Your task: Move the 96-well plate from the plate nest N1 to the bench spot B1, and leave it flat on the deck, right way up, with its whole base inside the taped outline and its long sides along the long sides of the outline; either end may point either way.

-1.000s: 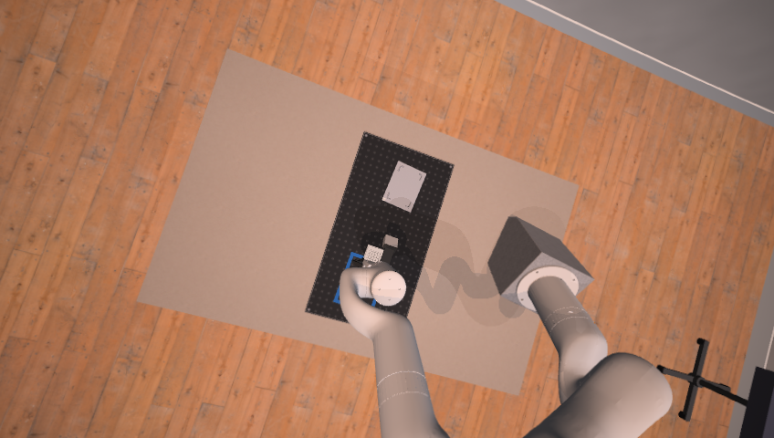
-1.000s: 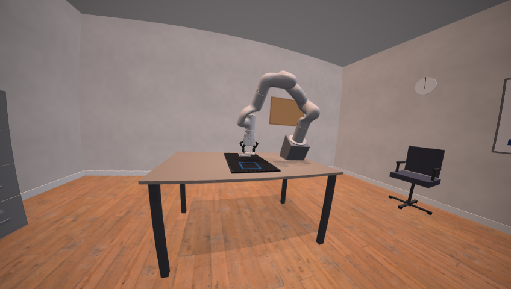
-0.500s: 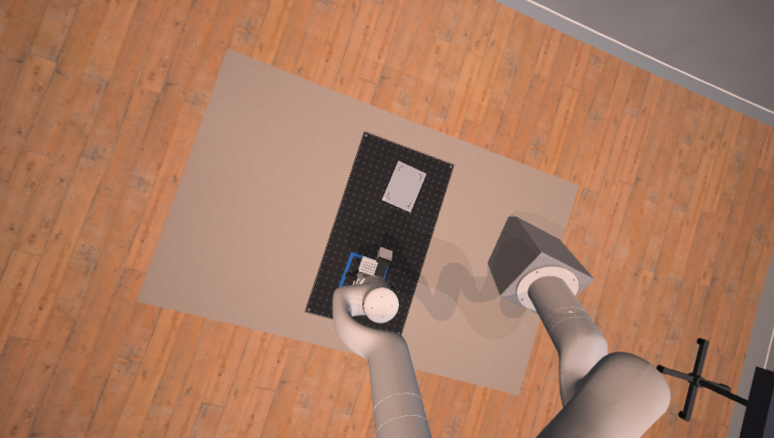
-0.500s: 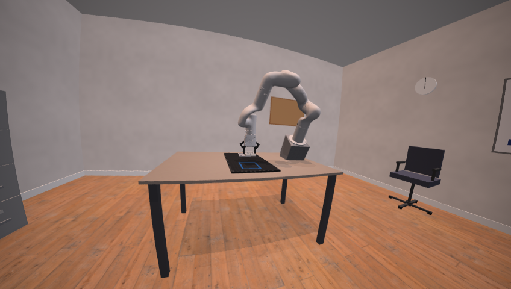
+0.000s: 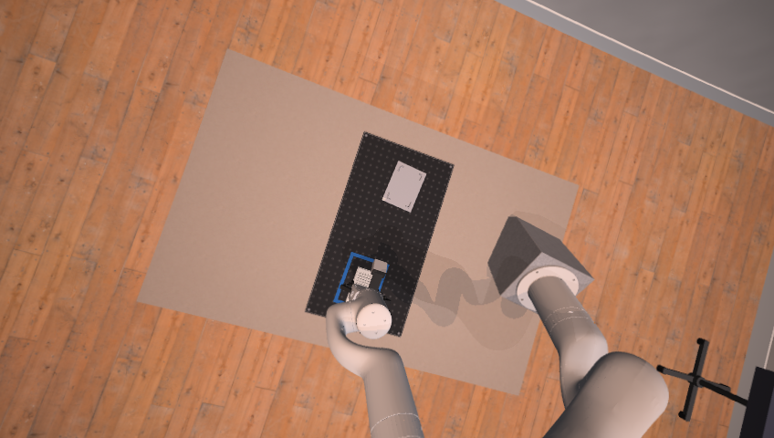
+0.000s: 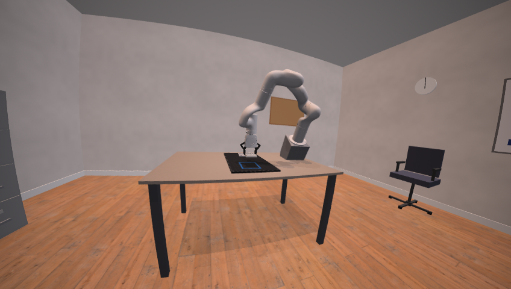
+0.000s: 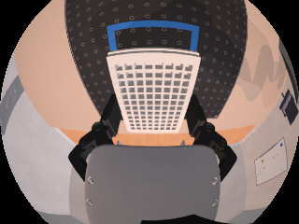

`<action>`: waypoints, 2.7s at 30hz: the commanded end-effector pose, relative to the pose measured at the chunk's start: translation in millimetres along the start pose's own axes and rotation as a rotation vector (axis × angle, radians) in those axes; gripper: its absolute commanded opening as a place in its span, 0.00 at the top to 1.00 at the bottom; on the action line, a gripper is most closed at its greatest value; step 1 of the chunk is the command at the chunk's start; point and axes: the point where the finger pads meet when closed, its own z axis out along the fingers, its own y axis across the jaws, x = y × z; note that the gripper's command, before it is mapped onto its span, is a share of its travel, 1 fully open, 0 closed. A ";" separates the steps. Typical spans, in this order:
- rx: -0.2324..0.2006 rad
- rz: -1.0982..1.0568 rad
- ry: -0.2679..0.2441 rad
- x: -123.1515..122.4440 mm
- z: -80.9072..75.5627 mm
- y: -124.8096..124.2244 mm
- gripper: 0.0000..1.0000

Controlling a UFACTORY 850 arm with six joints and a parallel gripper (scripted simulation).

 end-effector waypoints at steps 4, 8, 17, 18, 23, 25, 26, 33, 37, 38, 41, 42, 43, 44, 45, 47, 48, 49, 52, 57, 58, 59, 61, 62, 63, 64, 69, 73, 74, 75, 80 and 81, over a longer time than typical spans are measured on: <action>0.001 0.001 0.000 -2.4 -0.5 -1.0 1.00; 0.001 0.001 0.001 -2.2 -0.6 -1.1 1.00; 0.001 0.001 0.001 -1.6 -0.6 -1.0 1.00; 0.001 0.001 0.001 -1.5 -0.6 -1.0 1.00; 0.001 0.001 0.001 -1.4 -0.6 -1.0 1.00; 0.001 0.001 0.001 -1.3 -0.6 -1.0 1.00; 0.001 0.001 0.001 -1.3 -0.6 -1.0 1.00; 0.001 0.001 0.001 -1.0 -0.6 -1.0 1.00; 0.001 0.001 0.001 -0.9 6.1 -0.9 1.00; 0.001 0.001 0.001 -0.9 6.1 -0.9 1.00; 0.001 0.001 0.001 -0.9 9.4 -1.0 1.00; 0.001 0.001 0.001 -0.9 11.1 -1.0 1.00; 0.001 0.001 0.001 -0.9 12.8 -1.0 1.00; 0.001 0.001 0.001 -0.8 14.4 -1.0 1.00; 0.001 0.001 0.001 -0.8 16.1 -1.0 1.00; 0.001 0.001 0.001 -0.8 19.4 -1.0 1.00; 0.001 0.001 0.001 -0.8 21.1 -1.0 1.00; 0.001 0.001 0.001 -0.8 22.8 -1.0 1.00; 0.001 0.001 0.001 -0.7 27.8 -1.0 1.00; 0.001 0.001 0.000 -0.7 32.8 -1.0 1.00; 0.001 0.001 0.000 -0.7 34.4 -1.0 1.00; 0.001 0.001 0.000 -0.7 36.1 -1.0 1.00; 0.001 0.001 0.000 -0.7 39.4 -1.0 1.00; 0.001 0.001 0.000 -0.7 41.1 -1.0 1.00; 0.001 0.001 0.000 -0.7 42.8 -1.0 1.00; 0.001 0.001 0.000 -0.7 44.4 -1.0 1.00; 0.001 0.001 0.000 -0.6 52.8 -1.0 1.00; 0.001 0.001 0.000 -0.6 56.1 -1.0 1.00; 0.001 0.001 0.000 -0.6 57.8 -1.0 1.00; 0.001 0.001 0.000 -0.6 59.5 -1.0 1.00; 0.001 0.001 0.000 -0.6 67.8 -1.0 1.00; 0.001 0.001 0.000 -0.6 68.0 -1.0 1.00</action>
